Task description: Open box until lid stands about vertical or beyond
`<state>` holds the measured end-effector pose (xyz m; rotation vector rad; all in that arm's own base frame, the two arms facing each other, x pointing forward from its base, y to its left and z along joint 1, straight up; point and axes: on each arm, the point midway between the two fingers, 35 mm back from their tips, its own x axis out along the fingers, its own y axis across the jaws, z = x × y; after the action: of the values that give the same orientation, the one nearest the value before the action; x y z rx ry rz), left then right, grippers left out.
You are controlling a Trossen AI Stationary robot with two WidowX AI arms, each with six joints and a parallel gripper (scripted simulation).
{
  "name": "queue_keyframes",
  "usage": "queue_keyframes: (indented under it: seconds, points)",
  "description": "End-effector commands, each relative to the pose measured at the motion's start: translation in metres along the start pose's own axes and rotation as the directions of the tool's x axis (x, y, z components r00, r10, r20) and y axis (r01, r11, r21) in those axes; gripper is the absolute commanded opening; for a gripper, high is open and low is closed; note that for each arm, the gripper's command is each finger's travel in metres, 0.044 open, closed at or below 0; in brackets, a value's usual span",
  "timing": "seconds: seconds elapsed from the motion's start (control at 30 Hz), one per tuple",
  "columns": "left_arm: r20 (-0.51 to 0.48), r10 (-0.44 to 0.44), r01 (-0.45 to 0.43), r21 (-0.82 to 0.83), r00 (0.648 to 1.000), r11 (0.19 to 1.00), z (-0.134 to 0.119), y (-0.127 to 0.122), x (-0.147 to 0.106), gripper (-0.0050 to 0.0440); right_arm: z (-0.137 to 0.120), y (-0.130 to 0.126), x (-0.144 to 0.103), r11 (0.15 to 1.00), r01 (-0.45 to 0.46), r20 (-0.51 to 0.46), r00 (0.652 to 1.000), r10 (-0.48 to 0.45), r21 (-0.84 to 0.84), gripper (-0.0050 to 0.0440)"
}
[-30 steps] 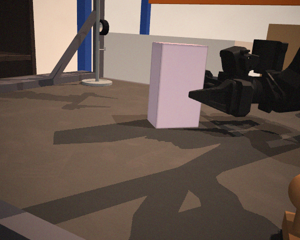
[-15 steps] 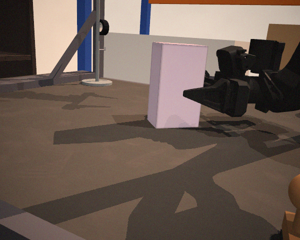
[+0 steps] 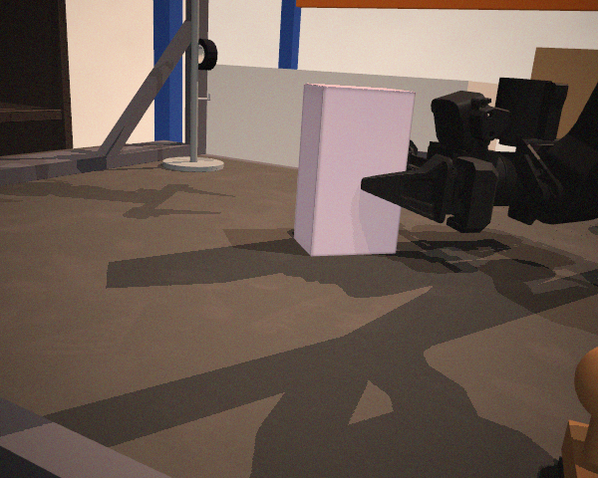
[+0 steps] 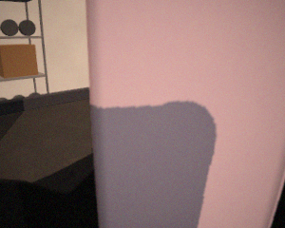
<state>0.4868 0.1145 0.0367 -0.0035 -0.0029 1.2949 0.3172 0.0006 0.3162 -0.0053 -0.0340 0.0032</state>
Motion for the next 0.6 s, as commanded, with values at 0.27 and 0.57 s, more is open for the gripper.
queue_keyframes:
  seconds: [0.27, 0.57]
  points:
    - [0.007, -0.003, 0.003, -0.03, 1.0, 1.0, 0.014, -0.004, 0.001, 0.0286, 0.004, -0.003, 0.005, 0.997, 0.025, -0.013, 1.0, -0.024, 0.069, 0.0368]
    - [0.007, -0.003, 0.003, -0.03, 1.0, 1.0, 0.014, -0.004, 0.001, 0.0286, -0.022, -0.023, 0.052, 0.835, 0.285, -0.236, 0.953, -0.192, 0.472, 0.02]
